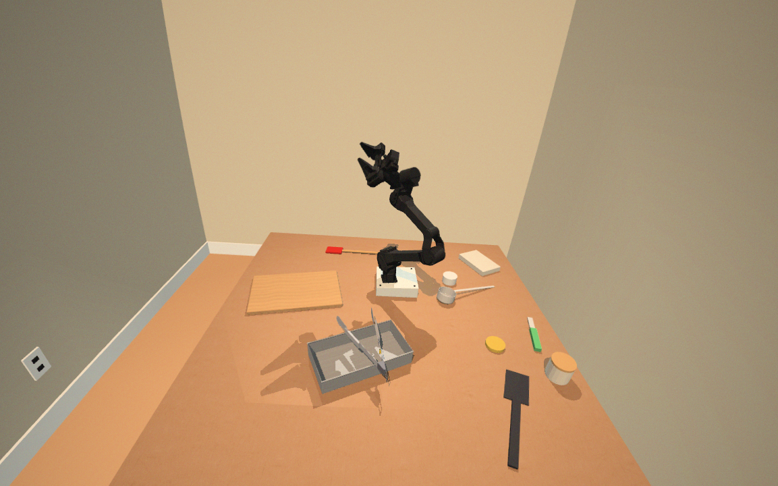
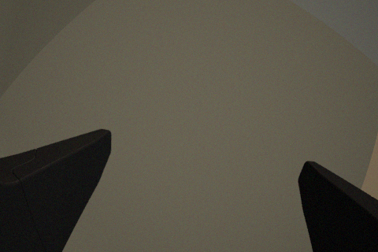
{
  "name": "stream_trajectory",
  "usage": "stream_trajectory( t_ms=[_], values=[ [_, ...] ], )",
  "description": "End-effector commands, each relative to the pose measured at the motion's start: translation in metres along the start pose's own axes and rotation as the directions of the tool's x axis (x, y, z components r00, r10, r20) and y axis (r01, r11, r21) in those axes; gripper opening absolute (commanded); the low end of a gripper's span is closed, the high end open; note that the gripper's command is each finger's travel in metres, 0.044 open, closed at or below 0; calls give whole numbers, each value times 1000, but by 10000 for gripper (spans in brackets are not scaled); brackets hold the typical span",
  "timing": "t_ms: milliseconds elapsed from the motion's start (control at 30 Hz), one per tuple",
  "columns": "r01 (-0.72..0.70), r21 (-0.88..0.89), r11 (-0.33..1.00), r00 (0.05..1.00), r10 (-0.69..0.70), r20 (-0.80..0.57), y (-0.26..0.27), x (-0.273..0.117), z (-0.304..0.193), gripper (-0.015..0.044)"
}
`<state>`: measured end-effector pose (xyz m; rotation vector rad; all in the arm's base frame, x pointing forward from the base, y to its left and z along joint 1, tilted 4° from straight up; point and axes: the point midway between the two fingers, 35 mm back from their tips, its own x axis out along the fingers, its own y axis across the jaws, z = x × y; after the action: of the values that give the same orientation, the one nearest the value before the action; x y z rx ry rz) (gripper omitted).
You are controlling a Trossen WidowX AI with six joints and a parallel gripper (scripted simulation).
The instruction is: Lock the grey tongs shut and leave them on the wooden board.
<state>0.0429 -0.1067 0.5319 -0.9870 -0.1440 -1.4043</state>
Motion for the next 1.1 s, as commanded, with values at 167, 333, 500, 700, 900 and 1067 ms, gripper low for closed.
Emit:
stream_trajectory(
  t_ms=[167,333,500,700,900,1067],
  values=[
    [-7,74,997,1000,7,-2,-8,5,-8,440],
    [-11,226,974,1000,15,-16,-19,15,-25,440],
    [-28,348,937,998,48,-49,-23,32,-51,440],
    [-63,509,859,985,134,-104,-12,61,-87,440],
    [-97,634,767,935,288,-206,27,99,-133,440],
    [-122,721,682,857,440,-270,81,120,-163,440]
  ],
)
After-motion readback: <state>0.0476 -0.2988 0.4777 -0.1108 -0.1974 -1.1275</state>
